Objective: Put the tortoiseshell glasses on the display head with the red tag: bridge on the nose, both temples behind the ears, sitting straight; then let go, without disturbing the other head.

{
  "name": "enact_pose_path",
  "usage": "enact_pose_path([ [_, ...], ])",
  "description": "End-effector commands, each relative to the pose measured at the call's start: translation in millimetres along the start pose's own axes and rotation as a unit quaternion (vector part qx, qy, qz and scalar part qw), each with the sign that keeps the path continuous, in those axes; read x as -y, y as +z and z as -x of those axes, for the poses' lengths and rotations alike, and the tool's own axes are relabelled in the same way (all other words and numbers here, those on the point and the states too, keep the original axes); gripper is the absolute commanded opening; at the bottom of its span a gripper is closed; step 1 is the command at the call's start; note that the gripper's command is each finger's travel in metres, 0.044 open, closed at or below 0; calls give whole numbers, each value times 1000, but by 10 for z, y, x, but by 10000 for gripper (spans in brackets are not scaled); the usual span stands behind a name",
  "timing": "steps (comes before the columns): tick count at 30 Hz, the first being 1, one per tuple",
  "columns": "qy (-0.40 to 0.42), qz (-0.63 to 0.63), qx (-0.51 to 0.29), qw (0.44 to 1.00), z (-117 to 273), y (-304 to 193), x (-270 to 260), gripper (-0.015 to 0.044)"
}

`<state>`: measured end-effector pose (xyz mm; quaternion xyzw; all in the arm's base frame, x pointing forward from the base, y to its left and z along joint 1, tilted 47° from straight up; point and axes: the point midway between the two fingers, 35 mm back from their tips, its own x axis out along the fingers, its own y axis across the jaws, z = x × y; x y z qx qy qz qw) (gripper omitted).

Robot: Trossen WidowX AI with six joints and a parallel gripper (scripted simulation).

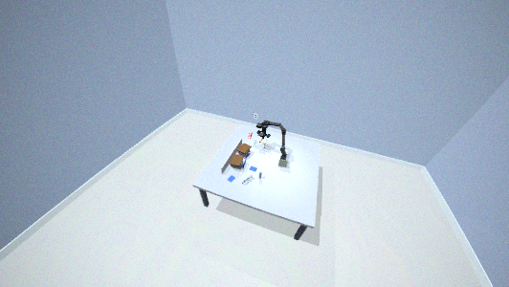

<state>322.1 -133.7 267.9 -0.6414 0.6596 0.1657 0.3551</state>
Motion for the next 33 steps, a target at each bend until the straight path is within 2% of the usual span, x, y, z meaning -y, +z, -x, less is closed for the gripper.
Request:
enact_pose_path([
  [1, -3, -3, -1, 1000, 17, 114, -69, 0],
  [10, -3, -3, -1, 1000, -54, 203, -107, 0],
  [23, -4, -4, -3, 1000, -572, 193, -108, 0],
  [33, -4, -4, -3, 1000, -579, 247, -61, 0],
])
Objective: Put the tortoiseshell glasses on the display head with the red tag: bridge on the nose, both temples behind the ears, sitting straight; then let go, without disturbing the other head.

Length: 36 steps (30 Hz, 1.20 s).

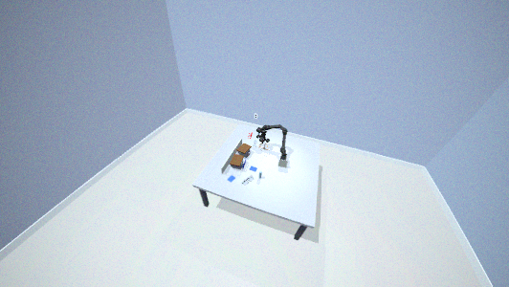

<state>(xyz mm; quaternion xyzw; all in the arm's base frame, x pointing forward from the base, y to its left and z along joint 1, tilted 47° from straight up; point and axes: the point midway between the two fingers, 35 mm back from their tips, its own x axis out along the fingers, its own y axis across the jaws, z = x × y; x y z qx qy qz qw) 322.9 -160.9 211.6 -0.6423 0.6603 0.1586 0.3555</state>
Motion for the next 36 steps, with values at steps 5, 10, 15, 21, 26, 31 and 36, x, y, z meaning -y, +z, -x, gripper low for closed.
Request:
enact_pose_path([
  [5, -2, 1, 2, 1000, 3, 56, 46, 0],
  [10, -2, 1, 2, 1000, 3, 72, 61, 0],
  [15, -2, 1, 2, 1000, 3, 98, 84, 0],
  [21, -2, 1, 2, 1000, 3, 131, 111, 0],
  [26, -2, 1, 2, 1000, 3, 162, 132, 0],
  [31, -2, 1, 2, 1000, 3, 195, 153, 0],
  [36, -2, 1, 2, 1000, 3, 231, 172, 0],
])
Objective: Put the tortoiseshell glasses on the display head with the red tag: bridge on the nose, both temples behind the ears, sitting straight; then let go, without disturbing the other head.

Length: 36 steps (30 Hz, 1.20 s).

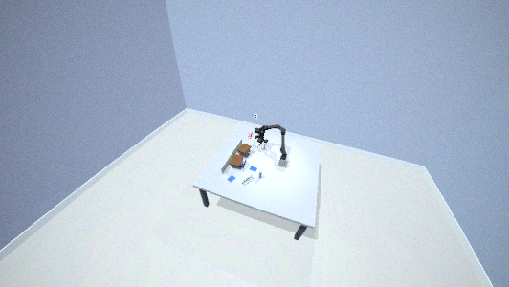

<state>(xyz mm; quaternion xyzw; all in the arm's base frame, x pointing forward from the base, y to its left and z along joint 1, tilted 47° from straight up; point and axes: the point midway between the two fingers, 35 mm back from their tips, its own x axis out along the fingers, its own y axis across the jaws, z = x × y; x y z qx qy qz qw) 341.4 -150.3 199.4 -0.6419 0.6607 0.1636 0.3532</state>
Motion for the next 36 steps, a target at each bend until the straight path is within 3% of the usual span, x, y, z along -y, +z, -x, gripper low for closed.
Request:
enact_pose_path([
  [1, -4, -4, 1, 1000, 22, 32, 42, 0],
  [36, -4, -4, 1, 1000, 22, 250, 110, 0],
])
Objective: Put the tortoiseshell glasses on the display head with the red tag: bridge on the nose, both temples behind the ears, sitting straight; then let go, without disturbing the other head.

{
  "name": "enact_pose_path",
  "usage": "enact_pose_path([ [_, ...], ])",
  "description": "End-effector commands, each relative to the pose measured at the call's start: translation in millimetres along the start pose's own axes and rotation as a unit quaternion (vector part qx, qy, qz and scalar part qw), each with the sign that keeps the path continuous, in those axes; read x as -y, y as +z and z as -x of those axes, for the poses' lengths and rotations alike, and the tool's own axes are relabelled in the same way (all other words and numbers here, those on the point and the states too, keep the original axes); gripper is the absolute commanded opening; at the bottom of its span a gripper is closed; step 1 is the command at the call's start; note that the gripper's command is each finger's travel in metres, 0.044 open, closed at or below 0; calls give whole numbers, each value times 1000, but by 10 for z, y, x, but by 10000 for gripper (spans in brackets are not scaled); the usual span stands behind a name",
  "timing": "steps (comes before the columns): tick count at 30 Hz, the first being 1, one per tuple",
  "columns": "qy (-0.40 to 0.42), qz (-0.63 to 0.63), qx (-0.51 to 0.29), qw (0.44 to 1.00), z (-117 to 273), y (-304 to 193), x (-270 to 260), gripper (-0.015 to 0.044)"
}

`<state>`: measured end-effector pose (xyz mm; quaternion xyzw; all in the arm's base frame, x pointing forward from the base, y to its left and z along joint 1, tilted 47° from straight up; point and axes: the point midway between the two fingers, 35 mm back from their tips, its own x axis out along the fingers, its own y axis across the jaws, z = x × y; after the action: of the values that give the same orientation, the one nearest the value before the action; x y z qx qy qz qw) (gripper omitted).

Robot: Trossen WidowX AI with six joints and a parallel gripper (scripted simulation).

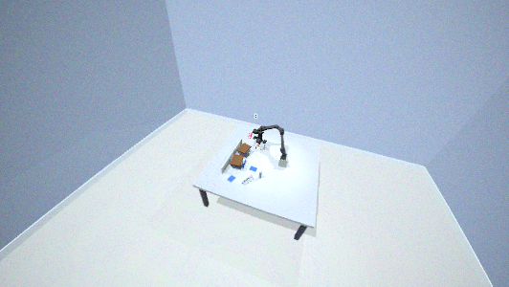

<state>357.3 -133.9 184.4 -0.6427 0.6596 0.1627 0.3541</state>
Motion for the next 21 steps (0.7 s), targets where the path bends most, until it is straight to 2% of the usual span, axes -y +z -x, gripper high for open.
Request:
enact_pose_path([
  [1, -2, -3, 1, 1000, 15, -6, 12, 0],
  [21, -2, -3, 1, 1000, 39, -96, 14, 0],
])
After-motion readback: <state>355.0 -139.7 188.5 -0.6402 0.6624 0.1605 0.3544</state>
